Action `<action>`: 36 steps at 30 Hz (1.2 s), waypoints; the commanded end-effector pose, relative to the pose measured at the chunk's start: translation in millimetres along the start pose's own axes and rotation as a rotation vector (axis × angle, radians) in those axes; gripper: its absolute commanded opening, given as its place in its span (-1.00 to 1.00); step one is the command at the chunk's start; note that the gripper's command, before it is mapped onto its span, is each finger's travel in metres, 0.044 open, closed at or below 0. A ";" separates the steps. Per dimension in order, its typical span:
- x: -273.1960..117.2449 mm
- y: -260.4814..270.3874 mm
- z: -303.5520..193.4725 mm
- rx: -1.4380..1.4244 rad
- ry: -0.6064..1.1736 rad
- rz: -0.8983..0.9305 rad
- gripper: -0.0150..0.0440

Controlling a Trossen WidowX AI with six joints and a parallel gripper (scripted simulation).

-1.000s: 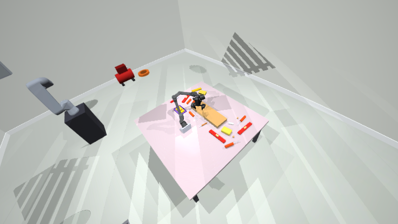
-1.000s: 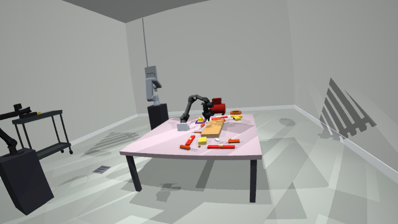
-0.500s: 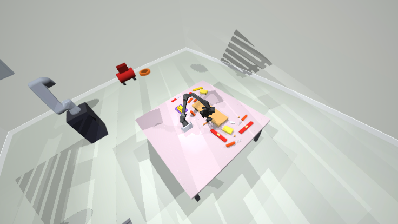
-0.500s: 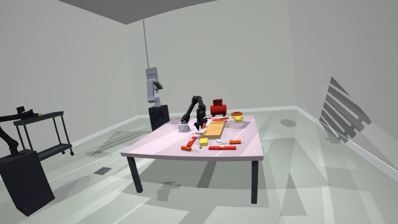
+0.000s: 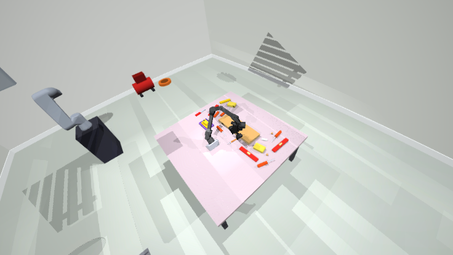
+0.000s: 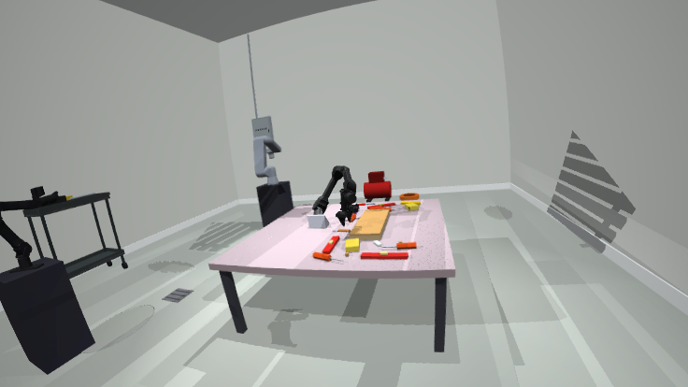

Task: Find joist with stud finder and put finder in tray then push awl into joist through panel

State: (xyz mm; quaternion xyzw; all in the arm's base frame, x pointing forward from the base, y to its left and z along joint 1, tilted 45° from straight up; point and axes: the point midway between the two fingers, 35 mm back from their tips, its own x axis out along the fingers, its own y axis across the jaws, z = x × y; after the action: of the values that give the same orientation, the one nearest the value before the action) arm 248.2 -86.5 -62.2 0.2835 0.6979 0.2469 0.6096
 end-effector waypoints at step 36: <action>48.5 0.5 3.2 0.002 0.002 0.002 0.38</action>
State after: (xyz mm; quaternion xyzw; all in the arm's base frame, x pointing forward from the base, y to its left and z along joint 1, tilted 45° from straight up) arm 246.5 -53.0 -96.5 0.2828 0.6991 0.2479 0.6081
